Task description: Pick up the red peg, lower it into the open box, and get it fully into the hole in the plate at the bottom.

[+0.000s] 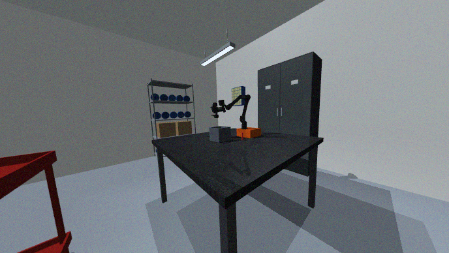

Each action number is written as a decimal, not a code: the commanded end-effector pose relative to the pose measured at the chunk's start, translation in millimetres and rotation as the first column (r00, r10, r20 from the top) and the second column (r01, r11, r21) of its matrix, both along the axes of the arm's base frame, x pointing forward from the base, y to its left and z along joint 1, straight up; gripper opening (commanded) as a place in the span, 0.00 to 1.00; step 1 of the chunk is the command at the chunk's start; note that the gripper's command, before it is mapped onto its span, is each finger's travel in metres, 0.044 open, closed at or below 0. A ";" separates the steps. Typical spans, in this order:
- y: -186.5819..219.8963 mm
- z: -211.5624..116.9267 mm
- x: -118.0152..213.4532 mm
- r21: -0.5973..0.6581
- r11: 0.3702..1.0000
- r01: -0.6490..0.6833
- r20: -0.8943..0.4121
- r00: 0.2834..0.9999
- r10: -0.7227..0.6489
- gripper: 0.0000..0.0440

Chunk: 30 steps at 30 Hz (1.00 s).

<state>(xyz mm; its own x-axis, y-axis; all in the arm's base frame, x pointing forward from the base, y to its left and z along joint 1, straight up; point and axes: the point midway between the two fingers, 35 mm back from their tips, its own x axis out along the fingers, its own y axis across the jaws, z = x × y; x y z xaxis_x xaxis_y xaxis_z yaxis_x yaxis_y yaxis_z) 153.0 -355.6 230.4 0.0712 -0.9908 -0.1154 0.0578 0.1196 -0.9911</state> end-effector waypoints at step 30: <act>121.9 114.0 141.9 0.150 0.844 -0.515 0.822 0.540 0.183 1.00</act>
